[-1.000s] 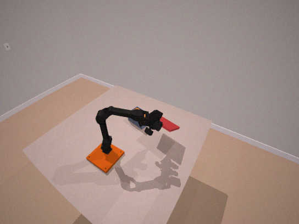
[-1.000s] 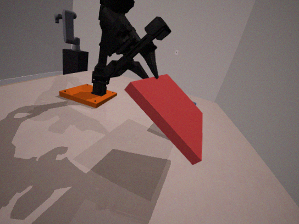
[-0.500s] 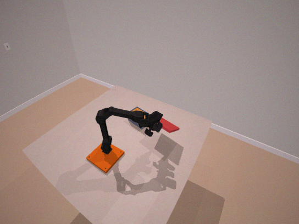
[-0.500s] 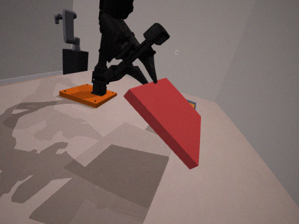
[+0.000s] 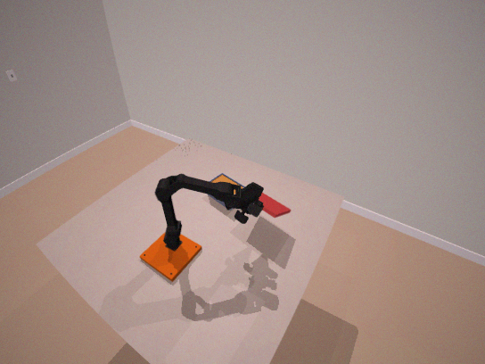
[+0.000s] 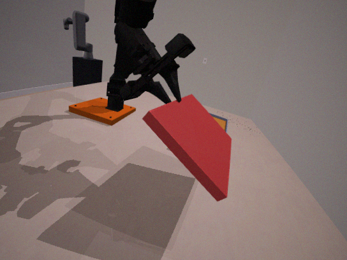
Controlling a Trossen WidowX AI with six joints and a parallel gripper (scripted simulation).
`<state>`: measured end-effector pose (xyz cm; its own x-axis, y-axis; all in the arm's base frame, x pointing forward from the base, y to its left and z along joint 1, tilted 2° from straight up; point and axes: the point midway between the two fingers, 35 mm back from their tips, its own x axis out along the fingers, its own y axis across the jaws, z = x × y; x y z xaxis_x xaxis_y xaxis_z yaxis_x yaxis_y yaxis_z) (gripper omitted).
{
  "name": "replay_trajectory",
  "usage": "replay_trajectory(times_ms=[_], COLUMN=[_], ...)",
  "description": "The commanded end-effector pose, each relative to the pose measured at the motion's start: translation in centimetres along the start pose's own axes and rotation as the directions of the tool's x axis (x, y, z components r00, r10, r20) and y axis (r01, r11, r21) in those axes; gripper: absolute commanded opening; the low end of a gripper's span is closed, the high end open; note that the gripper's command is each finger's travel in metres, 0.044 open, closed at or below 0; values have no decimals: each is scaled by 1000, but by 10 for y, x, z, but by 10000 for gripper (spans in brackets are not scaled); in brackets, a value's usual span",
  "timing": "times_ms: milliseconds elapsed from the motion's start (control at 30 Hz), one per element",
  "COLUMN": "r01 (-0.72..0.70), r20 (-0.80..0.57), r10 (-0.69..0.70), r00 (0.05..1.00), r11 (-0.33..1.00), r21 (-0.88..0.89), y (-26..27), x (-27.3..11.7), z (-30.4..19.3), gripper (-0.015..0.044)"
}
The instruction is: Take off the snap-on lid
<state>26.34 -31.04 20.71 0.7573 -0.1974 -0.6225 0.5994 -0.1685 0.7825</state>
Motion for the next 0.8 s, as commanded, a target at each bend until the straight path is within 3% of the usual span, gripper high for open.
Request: replay_trajectory(times_ms=[0, 767], r01=[-5, -5], r20=[-1, -1], r10=[5, 5], r00=[1000, 1000], r11=[1000, 1000], r21=[-3, -3], y=[-1, -15], x=[2, 14], z=[0, 0], gripper=[0, 0])
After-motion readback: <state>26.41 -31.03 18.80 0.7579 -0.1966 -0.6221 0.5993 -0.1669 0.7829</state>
